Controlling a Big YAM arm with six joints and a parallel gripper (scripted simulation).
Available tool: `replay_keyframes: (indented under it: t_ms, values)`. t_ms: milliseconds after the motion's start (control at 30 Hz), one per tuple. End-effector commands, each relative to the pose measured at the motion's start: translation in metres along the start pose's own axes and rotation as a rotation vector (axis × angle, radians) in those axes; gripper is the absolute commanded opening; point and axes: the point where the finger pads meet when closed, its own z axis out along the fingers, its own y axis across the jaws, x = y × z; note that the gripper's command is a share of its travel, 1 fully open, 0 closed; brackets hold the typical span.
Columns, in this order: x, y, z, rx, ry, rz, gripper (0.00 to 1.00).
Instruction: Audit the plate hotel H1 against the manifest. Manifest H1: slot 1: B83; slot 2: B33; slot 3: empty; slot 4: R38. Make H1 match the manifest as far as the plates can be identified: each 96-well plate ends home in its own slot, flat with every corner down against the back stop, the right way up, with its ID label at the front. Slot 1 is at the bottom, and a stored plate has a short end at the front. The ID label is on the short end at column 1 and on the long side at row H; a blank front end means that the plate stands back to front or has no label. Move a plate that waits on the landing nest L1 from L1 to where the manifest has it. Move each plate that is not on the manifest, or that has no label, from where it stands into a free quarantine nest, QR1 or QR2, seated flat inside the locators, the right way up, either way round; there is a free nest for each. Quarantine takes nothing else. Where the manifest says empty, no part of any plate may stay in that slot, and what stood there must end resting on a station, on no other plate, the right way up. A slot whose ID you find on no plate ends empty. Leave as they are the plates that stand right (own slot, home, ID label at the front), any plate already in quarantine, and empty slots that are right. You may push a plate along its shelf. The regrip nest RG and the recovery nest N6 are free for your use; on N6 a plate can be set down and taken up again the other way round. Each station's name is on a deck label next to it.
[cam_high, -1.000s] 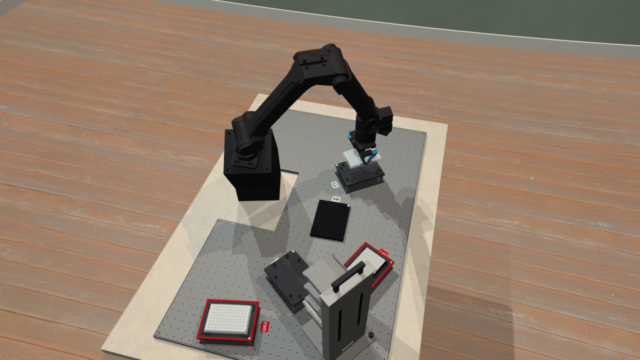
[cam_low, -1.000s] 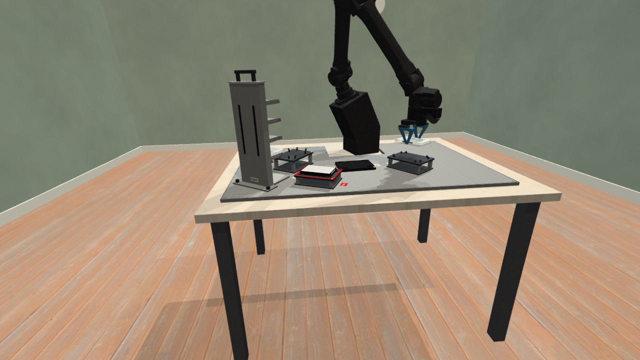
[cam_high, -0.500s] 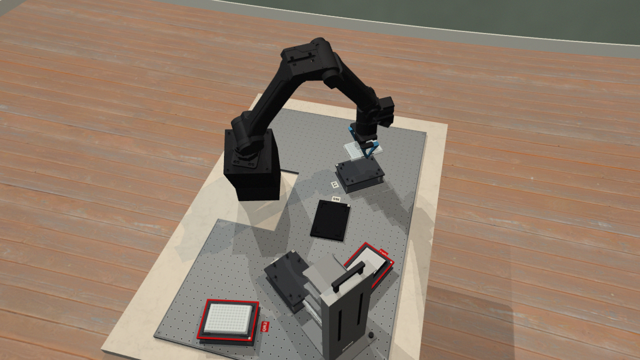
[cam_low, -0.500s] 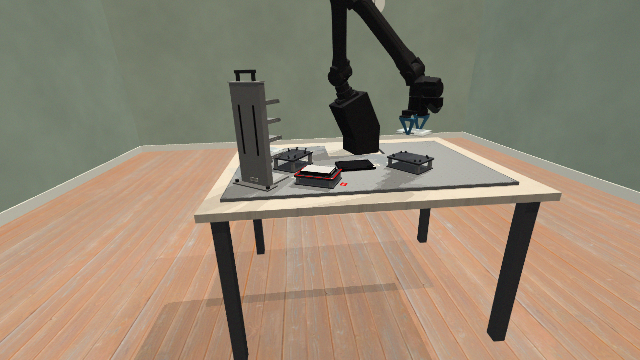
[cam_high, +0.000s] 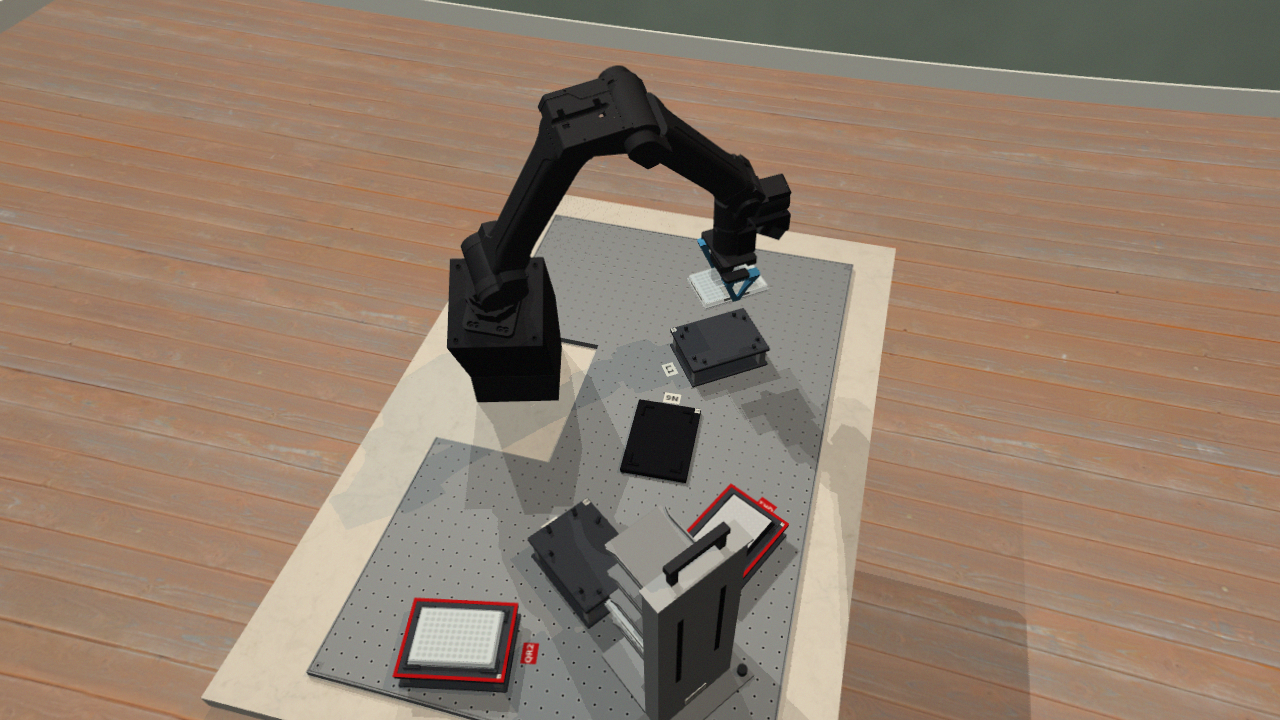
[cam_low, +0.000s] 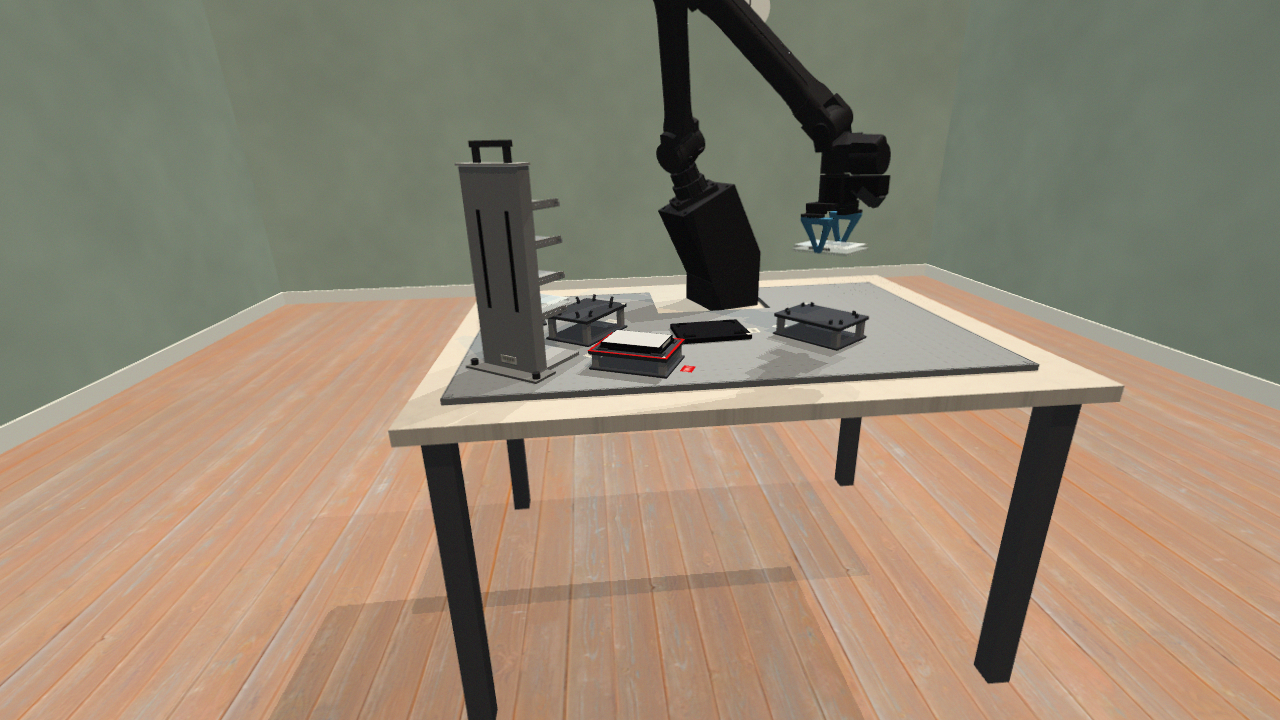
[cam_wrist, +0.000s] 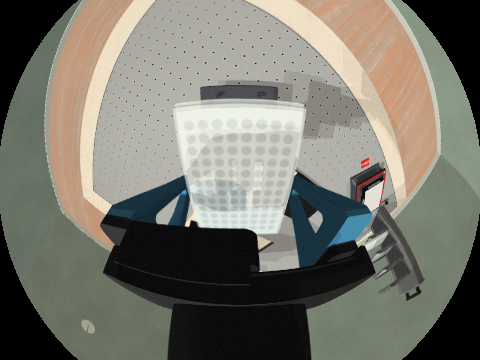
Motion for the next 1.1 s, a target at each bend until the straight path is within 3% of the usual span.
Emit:
replay_keyframes:
  t_ms: [0, 100, 133, 300, 500, 600, 667, 700, 1067]
  values:
    - [-0.015, 0.002, -0.015, -0.002, -0.017, 0.016, 0.86]
    - [-0.015, 0.002, -0.019, -0.002, -0.019, 0.016, 0.86]
    - [0.001, 0.001, -0.018, -0.001, 0.002, 0.011, 0.86]
    - [-0.022, 0.001, -0.046, -0.003, -0.045, 0.021, 0.86]
    - [-0.017, 0.003, -0.052, -0.003, -0.023, 0.015, 0.86]
    - [-0.011, 0.001, -0.065, -0.003, -0.026, 0.016, 0.86]
    - [-0.011, 0.001, -0.065, -0.003, -0.026, 0.016, 0.86]
    - [0.004, -0.010, -0.049, -0.001, 0.018, 0.044, 0.86]
    - [0.010, -0.047, -0.053, 0.000, -0.006, 0.239, 0.86]
